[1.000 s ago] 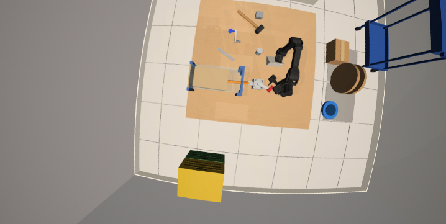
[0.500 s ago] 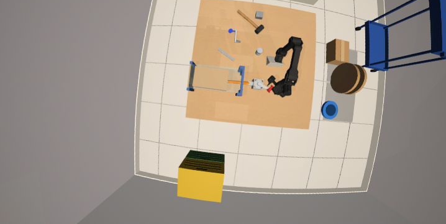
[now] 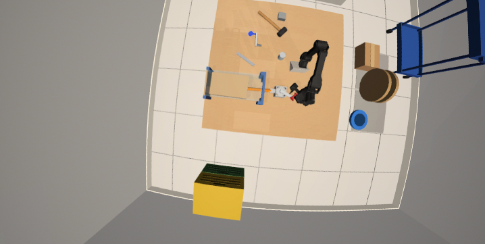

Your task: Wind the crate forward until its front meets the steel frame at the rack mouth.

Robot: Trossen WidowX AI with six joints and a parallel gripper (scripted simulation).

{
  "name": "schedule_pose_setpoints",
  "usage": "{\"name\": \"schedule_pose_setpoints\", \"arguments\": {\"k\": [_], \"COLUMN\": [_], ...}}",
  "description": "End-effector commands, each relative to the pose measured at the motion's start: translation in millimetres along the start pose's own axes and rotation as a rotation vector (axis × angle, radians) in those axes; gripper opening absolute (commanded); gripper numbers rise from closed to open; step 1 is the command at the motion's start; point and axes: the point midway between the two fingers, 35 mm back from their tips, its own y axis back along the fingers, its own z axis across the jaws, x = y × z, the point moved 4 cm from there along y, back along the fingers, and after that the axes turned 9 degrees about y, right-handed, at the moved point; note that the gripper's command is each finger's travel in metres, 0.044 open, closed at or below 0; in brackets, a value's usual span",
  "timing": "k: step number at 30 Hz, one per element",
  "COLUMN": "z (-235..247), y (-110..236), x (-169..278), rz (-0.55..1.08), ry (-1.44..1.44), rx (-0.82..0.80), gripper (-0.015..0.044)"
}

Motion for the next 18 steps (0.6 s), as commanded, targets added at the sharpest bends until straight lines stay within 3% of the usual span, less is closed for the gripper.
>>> {"name": "schedule_pose_setpoints", "arguments": {"k": [1, 18], "z": [-0.3, 0.2], "y": [-6.7, -30.1], "x": [3.6, 16.7], "rz": [0.001, 0.002], "ry": [0.004, 0.004], "rx": [0.006, 0.005], "gripper": [0.0440, 0.0440]}}
